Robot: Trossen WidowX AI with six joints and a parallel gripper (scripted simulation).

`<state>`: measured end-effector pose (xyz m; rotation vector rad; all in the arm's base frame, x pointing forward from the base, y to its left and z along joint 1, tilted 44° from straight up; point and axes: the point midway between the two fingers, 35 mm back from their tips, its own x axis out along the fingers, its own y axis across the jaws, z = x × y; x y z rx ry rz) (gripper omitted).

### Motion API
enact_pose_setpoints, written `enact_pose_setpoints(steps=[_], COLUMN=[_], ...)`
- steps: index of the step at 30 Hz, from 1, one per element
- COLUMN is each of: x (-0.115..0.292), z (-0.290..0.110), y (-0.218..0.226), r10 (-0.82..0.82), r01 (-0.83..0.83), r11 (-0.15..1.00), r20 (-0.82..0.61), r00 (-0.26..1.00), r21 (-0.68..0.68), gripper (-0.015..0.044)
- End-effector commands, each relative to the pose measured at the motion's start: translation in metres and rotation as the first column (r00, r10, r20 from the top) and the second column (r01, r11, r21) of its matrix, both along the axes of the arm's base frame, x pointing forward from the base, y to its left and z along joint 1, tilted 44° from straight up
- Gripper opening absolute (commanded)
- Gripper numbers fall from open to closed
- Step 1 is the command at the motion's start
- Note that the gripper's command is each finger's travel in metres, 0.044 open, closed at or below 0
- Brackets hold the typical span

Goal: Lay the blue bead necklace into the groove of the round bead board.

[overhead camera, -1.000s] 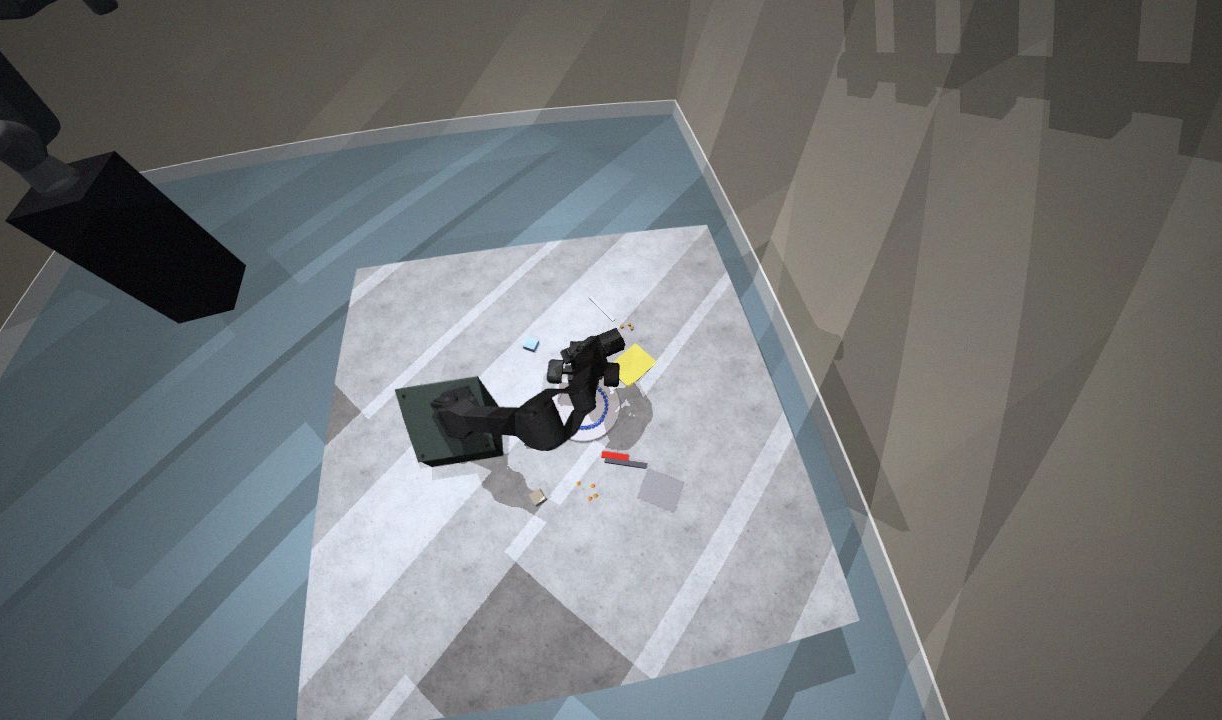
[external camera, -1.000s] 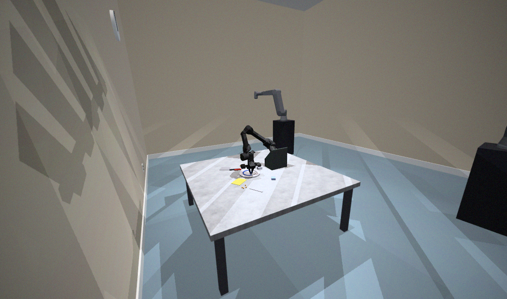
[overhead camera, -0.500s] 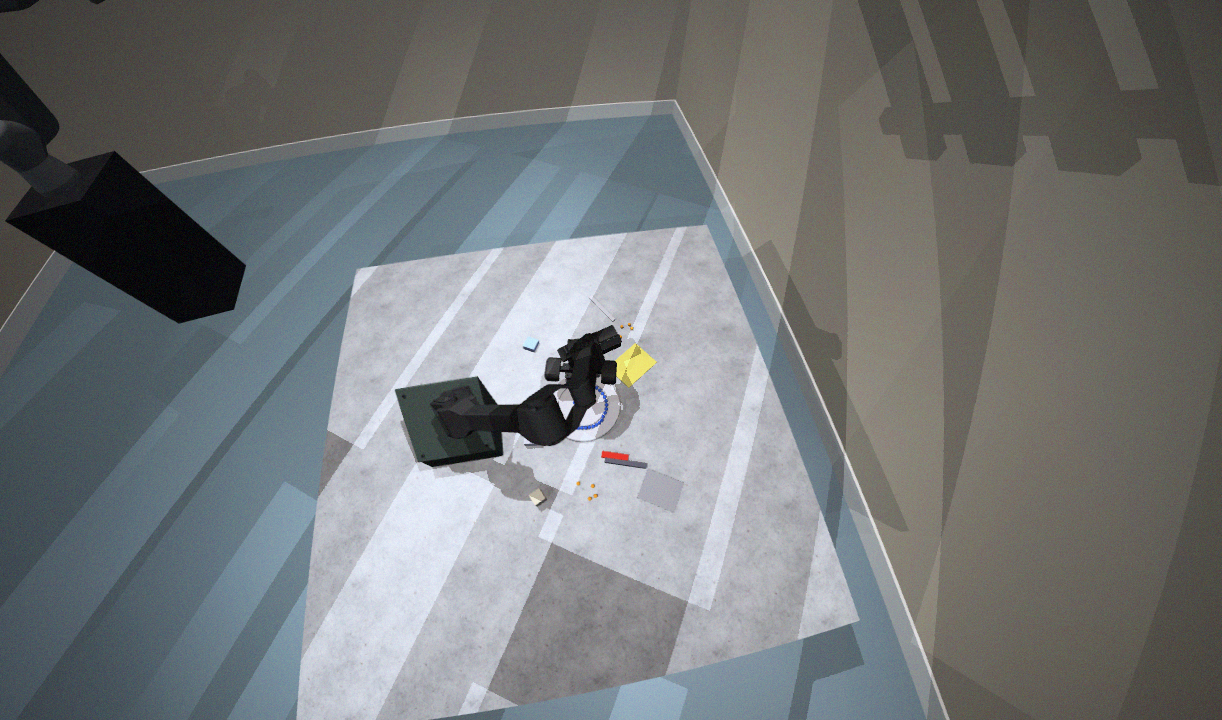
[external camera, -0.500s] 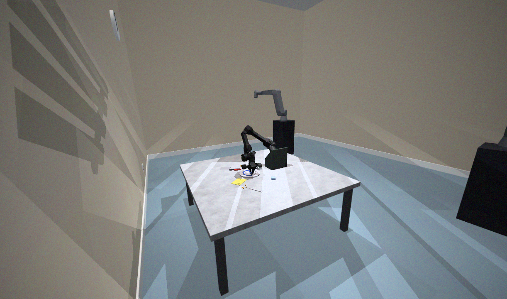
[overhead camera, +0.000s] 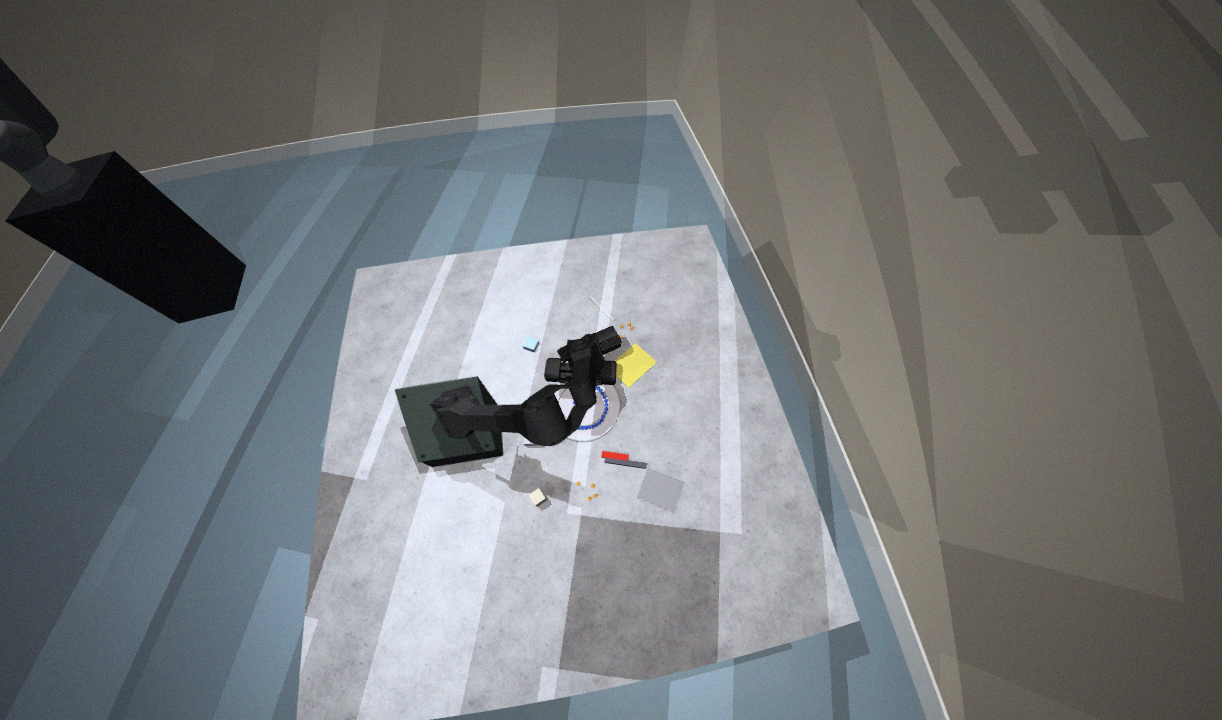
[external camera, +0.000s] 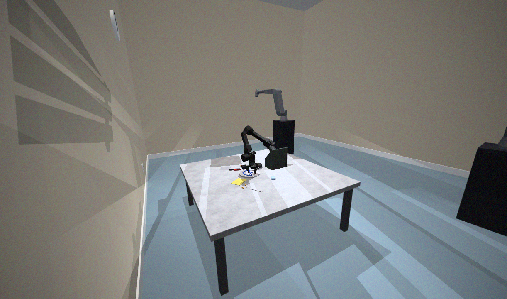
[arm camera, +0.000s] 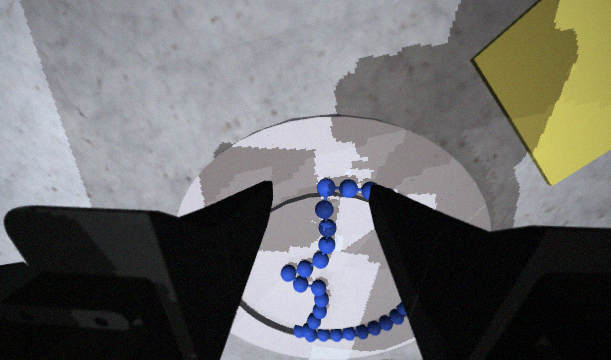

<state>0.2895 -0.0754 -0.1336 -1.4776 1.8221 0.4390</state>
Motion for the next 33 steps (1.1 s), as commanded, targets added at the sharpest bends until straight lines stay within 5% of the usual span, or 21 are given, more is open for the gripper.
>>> enact_pose_setpoints(steps=[1, 5, 33], x=[0.0, -0.0013, -0.001], z=[0.0004, 0.001, 0.0037], y=[0.0003, 0.0013, 0.0039], r10=[0.0, 0.0, 0.001], r01=[0.0, 0.0, -0.001], r11=[1.0, 1.0, 1.0], r20=[0.0, -0.007, -0.006], r00=[1.0, 1.0, 1.0], r21=[0.0, -0.001, 0.001], gripper=[0.0341, 0.044, 0.044])
